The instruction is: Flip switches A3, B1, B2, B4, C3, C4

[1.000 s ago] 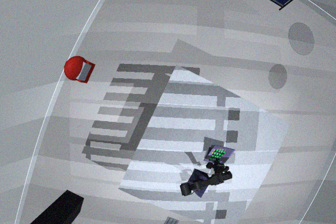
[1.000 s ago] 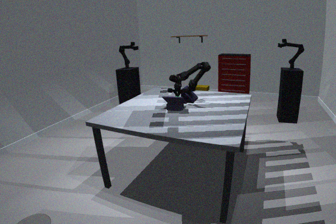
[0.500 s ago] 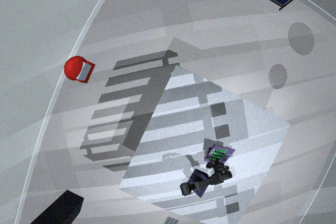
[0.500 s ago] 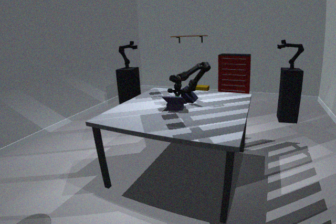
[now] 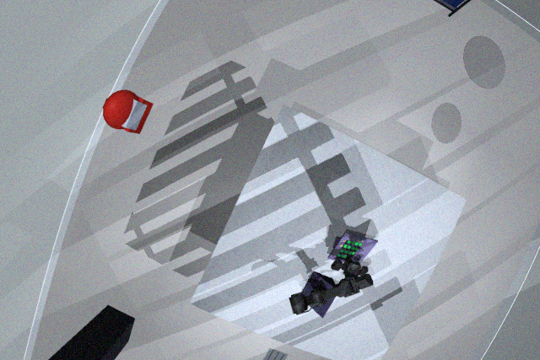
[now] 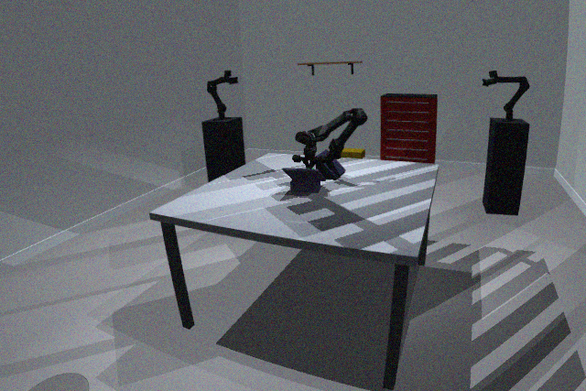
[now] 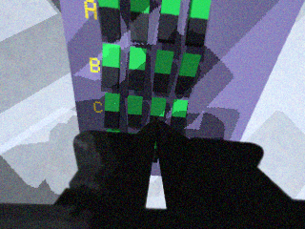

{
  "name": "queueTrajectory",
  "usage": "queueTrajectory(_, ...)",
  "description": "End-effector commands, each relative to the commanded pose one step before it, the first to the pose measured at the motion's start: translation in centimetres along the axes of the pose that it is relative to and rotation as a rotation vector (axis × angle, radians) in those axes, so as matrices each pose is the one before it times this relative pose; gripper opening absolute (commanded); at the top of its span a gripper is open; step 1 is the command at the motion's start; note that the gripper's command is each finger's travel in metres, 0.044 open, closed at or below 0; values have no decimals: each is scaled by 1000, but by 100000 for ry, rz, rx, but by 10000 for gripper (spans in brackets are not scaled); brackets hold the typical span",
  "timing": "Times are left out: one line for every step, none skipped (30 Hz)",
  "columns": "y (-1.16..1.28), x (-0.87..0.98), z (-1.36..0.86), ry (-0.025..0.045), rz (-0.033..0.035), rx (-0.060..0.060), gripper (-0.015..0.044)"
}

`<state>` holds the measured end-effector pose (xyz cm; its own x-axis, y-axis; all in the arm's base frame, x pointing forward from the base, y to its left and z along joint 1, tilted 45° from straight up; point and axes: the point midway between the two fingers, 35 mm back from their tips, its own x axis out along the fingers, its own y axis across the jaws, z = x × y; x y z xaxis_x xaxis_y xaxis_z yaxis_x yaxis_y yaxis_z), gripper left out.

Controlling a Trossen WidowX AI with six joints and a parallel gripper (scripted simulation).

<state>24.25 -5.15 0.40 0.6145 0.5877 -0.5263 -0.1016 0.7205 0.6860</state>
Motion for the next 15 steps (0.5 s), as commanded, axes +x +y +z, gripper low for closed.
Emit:
queueTrajectory(-49, -132, 7, 103, -138, 12, 0)
queueTrajectory(-133, -401, 18, 305, -376, 38, 0)
queueTrajectory(-181, -686, 22, 493, -499, 68, 0)
queueTrajectory(-155, -908, 16, 587, -405, 90, 0)
queueTrajectory(-70, -946, 5, 518, -147, 87, 0)
queueTrajectory(19, -976, 0, 419, 109, 75, 0)
queueTrajectory(108, -995, 0, 294, 354, 53, 0)
queueTrajectory(148, -795, 3, 131, 440, 21, 0)
queueTrajectory(115, -483, 5, 32, 330, 2, 0)
queueTrajectory(43, -162, 2, 2, 121, -1, 0)
queueTrajectory(0, 0, 0, 0, 0, 0, 0)
queueTrajectory(0, 0, 0, 0, 0, 0, 0)
queueTrajectory(0, 0, 0, 0, 0, 0, 0)
queueTrajectory(0, 0, 0, 0, 0, 0, 0)
queueTrajectory(-122, -3, 6, 0, -10, -7, 0)
